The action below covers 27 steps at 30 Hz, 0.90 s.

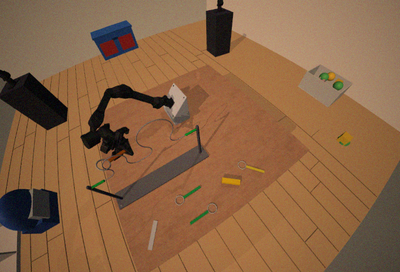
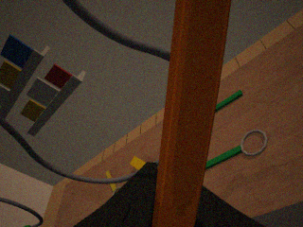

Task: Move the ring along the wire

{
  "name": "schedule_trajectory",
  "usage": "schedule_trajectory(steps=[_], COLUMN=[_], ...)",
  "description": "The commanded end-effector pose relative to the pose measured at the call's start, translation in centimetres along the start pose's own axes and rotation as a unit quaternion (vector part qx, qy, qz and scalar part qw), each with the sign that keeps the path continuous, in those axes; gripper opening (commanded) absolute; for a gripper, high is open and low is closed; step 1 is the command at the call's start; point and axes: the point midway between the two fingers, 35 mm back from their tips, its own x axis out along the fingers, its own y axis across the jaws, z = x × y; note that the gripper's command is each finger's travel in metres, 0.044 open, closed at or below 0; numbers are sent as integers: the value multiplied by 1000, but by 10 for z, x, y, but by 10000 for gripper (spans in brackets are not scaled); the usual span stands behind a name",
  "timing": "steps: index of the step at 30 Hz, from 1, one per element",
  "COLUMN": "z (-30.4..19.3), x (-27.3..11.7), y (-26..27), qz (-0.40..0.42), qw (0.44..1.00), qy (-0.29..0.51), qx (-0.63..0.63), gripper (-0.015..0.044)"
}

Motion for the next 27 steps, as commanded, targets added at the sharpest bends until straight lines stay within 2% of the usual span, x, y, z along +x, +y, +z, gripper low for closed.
schedule_trajectory(steps=[1,27], z=[3,13], x=[-2,-9], y=[-4,-38], qz=[-19,-152], qw=[999,953], qy=[-3,1], qx=[-34,-262], gripper=[-150,-150])
